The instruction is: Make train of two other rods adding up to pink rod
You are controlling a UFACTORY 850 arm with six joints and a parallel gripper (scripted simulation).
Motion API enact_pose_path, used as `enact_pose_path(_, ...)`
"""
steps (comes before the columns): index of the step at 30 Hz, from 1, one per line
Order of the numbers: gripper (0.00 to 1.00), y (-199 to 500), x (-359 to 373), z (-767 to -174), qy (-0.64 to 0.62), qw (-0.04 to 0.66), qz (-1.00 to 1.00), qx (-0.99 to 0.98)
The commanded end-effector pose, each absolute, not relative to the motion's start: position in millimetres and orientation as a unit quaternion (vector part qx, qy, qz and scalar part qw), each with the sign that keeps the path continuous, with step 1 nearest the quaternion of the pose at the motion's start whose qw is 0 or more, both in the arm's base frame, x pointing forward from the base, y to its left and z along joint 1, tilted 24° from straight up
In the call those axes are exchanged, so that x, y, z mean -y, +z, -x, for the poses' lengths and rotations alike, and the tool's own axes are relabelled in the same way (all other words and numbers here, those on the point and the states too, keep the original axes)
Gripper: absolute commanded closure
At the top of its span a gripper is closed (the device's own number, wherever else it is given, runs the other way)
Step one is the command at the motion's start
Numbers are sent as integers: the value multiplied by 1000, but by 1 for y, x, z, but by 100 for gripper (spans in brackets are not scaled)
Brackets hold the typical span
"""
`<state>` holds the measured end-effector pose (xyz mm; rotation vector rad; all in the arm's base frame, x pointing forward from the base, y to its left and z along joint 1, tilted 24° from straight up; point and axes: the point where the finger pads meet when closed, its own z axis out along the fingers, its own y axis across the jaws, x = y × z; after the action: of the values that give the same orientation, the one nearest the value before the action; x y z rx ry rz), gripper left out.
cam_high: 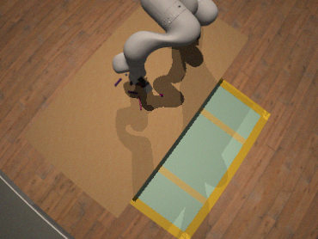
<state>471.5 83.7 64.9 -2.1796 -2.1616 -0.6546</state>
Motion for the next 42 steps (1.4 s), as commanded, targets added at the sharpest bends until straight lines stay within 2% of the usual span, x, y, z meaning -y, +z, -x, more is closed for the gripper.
enact_pose_path(1, 76, 65, -84, -472, -209, 1, 694, 689)
enact_pose_path(42, 76, 52, -88, -476, -209, 1, 694, 689)
